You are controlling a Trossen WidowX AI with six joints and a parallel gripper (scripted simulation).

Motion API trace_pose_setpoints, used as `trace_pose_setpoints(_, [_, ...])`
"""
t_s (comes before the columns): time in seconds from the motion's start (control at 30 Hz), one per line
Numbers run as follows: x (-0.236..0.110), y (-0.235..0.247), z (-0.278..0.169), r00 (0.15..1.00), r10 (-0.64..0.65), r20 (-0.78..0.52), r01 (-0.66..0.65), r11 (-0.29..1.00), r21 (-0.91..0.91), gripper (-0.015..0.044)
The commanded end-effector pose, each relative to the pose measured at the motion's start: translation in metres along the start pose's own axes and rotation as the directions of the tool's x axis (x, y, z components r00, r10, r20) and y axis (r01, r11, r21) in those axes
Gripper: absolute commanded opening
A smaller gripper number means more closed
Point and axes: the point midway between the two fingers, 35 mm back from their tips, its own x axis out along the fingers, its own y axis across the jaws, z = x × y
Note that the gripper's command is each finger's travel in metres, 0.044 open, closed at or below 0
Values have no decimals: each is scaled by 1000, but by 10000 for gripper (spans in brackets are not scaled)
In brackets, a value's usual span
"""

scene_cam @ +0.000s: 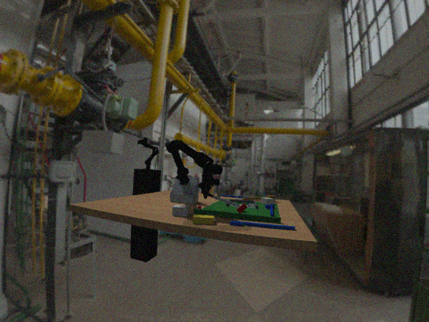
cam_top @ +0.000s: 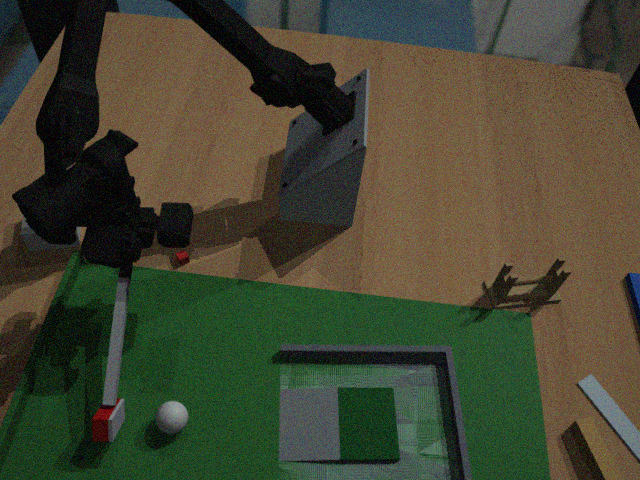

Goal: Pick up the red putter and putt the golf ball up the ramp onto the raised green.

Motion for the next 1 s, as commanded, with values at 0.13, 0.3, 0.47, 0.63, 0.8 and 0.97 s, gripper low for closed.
trace_pose_setpoints(0.13, [1,-22,2,1000,2,13,-2,1000,1,0])
trace_pose_setpoints(0.3, [1,-19,0,1000,-5,4,5,1000,9,0])
trace_pose_setpoints(0.47, [2,31,8,1000,11,7,-11,1000,7,0])
trace_pose_setpoints(0.63, [2,100,6,1000,14,9,-14,1000,0,0])
trace_pose_setpoints(0.8, [2,118,2,1000,10,11,-10,1000,-2,0])
trace_pose_setpoints(0.97, [-6,118,3,1000,13,11,-13,1000,-2,0])
